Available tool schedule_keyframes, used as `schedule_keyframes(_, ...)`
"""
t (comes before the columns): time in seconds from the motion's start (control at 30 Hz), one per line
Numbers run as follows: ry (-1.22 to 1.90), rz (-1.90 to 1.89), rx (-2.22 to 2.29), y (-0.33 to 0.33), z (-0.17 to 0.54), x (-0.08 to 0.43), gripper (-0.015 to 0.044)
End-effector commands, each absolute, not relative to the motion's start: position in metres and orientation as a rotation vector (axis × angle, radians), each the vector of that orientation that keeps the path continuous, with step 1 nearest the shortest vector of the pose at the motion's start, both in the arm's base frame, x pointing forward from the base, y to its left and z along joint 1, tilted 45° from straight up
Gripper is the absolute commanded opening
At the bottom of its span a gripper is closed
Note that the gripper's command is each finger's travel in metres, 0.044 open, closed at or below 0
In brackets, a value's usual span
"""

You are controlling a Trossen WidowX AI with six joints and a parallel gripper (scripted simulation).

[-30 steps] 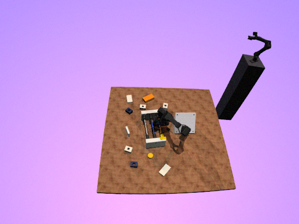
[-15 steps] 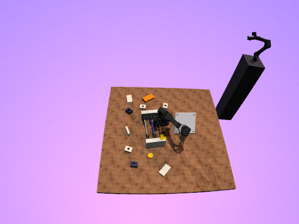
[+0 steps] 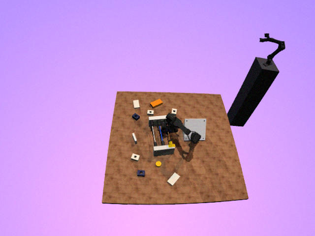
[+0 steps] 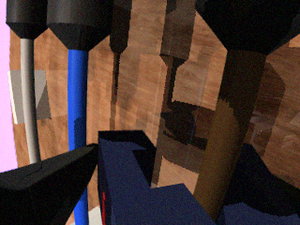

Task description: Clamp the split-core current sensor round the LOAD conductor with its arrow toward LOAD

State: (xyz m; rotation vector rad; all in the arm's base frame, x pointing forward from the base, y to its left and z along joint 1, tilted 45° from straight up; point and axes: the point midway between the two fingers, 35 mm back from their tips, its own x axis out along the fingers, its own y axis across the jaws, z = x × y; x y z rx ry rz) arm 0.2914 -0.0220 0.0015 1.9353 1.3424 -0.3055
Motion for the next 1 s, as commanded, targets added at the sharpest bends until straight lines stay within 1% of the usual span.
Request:
schedule_keyframes(0.0,1.358,-0.289,1.931,-0.0162,0.0025,0.2926,0.0440)
schedule_keyframes(0.73,1.358,-0.289,1.931,-0.0162,0.0026,0.2926,0.0440)
schedule_keyframes(0.97,1.342,-0.305,1.935,-0.0220,0.0015,0.2914,0.0393)
